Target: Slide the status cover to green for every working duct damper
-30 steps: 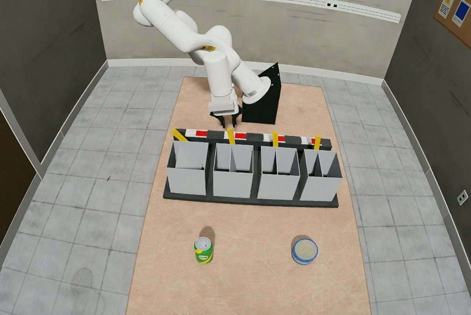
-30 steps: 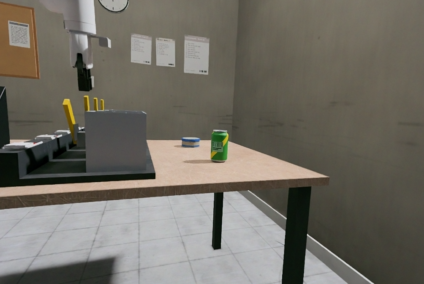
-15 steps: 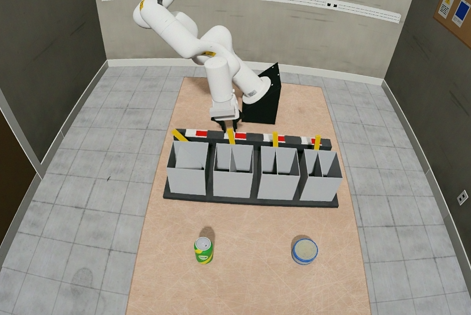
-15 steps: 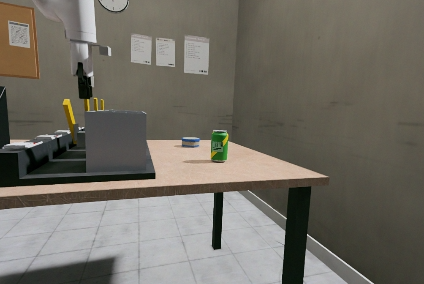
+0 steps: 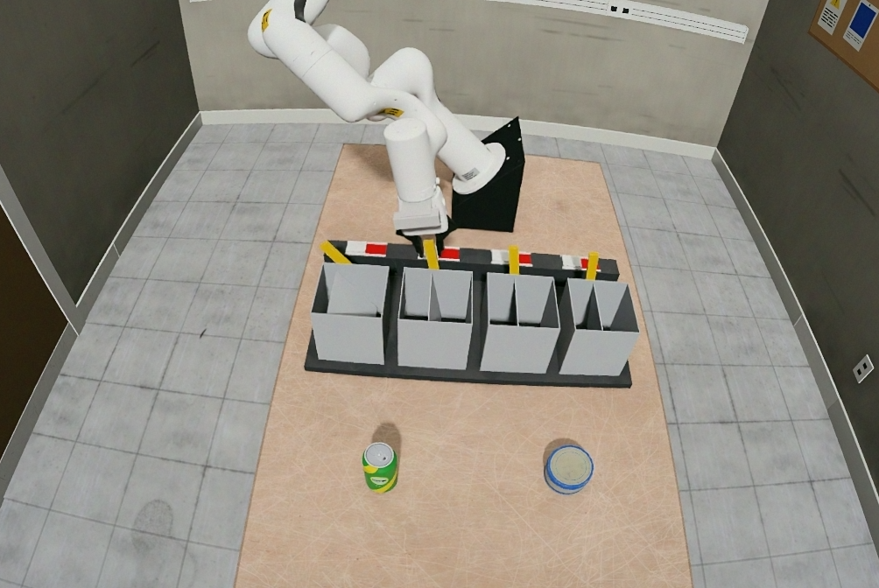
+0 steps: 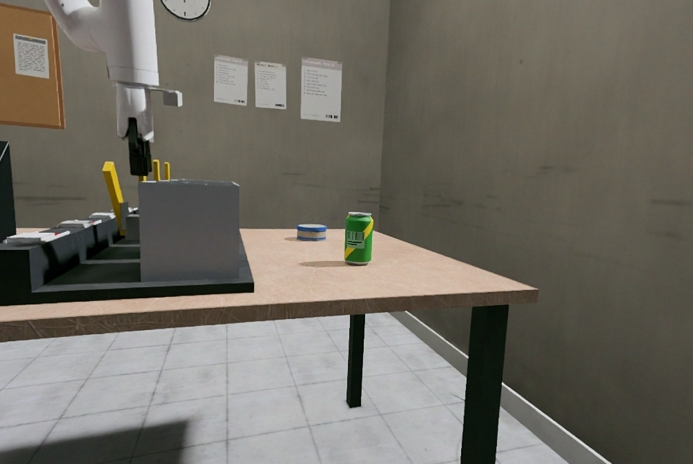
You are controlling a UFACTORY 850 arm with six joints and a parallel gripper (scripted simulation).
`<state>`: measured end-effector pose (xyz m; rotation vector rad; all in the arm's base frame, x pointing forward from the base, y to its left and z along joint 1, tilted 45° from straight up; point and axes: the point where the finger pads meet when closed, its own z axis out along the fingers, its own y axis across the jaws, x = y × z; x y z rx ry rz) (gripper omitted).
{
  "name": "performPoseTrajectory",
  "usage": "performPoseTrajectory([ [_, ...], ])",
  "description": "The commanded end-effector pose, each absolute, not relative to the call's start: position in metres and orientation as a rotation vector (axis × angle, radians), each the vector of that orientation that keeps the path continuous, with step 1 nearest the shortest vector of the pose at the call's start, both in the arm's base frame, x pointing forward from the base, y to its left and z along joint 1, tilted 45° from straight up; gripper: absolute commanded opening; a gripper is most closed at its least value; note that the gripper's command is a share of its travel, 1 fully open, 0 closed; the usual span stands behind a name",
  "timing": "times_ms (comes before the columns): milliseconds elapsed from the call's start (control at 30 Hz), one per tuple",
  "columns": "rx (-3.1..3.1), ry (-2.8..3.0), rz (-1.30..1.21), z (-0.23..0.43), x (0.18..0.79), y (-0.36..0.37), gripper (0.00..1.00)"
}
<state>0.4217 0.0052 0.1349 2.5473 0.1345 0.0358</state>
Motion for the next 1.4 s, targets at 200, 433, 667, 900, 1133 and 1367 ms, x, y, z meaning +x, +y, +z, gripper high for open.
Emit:
performPoseTrajectory([
  [200, 2.547, 0.135, 0.038, 0.1255, 0.423, -0.0014, 0.39],
  [433, 2.548, 0.135, 0.038, 0.1238, 0.4231, -0.0026, 0.39],
  [667, 2.548, 0.135, 0.038, 0.1236, 0.4231, -0.0028, 0.39],
  [900, 2.548, 0.135, 0.038, 0.1236, 0.4231, -0.0028, 0.39],
  [1133, 2.548, 0.135, 0.038, 0.1236, 0.4231, -0.0028, 0.19],
  [1367, 2.548, 0.135, 0.038, 0.1236, 0.4231, -0.0028, 0.19],
])
